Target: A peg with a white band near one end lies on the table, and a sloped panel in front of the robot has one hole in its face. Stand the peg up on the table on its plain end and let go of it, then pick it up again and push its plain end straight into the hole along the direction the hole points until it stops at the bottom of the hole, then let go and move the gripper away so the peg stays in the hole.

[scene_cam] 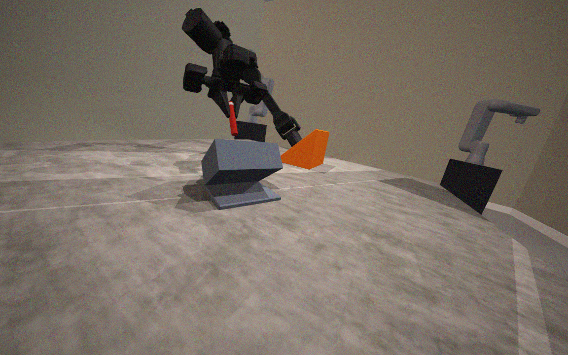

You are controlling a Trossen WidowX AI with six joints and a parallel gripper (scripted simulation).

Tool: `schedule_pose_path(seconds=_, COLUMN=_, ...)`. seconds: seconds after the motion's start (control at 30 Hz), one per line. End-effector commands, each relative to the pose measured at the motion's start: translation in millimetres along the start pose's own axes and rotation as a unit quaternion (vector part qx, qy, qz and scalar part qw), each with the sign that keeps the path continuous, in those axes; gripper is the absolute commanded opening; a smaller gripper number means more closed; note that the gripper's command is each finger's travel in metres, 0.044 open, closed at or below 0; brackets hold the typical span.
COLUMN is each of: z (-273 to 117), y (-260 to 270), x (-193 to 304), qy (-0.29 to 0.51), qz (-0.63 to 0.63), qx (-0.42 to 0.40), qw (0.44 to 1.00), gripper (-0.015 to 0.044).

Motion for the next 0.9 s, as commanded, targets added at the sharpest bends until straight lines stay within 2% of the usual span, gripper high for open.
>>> schedule_pose_path(seconds=0.0, z=10, y=1, x=0, qy=-0.001, qz=-0.005, qx=-0.004, qw=1.000, gripper=0.0000)
schedule_pose_path(seconds=0.87, z=34, y=1, x=0, qy=-0.002, qz=0.000, qx=-0.003, qw=1.000, gripper=0.0000)
Point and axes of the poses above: the point midway between the two fingers, 35 mm back from their tips, its own z axis out along the fingers, its own y axis across the jaws, x = y × z, the point moved 8 cm from there along -z, back along the fingers
